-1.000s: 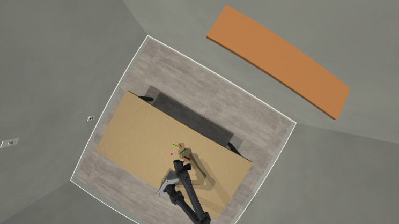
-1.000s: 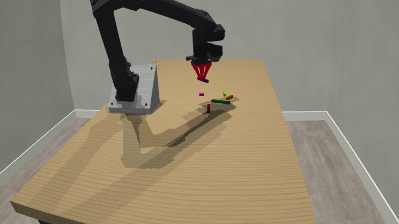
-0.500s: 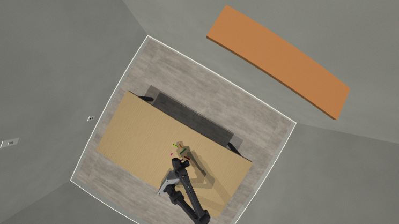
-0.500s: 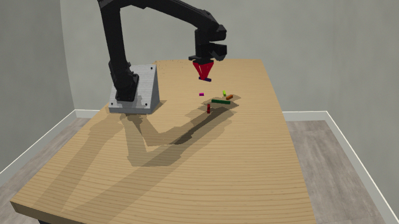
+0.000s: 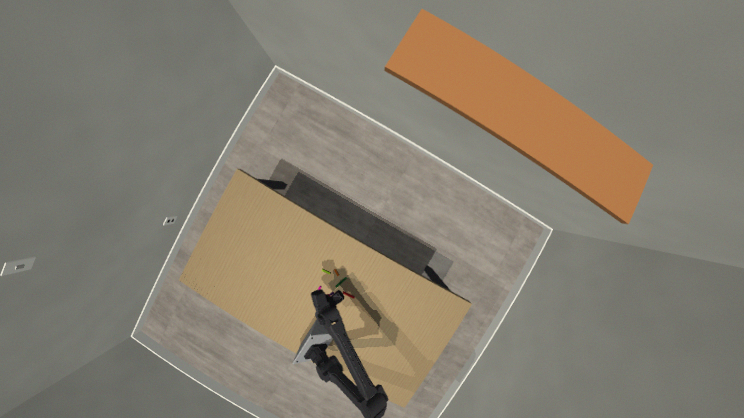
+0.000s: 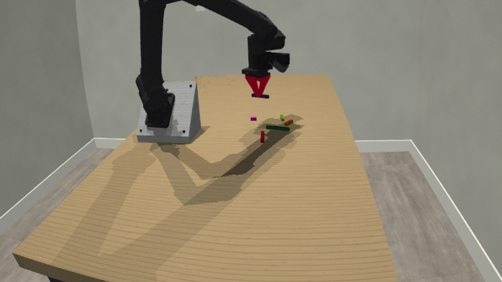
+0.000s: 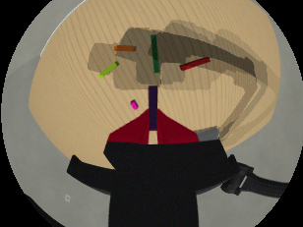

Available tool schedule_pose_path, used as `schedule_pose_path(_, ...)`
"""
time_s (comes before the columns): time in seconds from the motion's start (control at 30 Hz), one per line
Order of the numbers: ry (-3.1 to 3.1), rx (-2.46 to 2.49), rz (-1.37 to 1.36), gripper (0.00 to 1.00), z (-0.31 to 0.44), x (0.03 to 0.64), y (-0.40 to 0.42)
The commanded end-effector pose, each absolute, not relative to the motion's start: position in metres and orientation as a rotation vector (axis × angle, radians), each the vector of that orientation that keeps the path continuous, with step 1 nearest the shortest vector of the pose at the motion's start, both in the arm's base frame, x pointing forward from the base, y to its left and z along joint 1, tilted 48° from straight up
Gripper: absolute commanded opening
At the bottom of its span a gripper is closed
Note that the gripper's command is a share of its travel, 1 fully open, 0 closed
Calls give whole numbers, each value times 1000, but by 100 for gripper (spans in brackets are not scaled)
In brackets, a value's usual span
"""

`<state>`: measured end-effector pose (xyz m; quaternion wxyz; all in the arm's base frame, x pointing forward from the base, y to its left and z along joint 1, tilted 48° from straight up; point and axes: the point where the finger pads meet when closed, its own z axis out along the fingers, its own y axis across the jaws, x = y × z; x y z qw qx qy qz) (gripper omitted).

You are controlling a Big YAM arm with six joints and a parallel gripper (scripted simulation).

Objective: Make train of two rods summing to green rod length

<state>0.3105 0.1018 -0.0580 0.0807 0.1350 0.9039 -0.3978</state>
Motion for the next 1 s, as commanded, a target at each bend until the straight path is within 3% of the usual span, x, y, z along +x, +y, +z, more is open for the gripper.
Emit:
schedule_pose_path(0.0, 2720, 310, -1111, 3, -58, 335, 131)
schedule_pose_path(0.37, 2715, 348, -1094, 3, -51, 341, 126)
schedule_pose_path(0.97, 2868, -193, -1206, 3, -103, 333, 155)
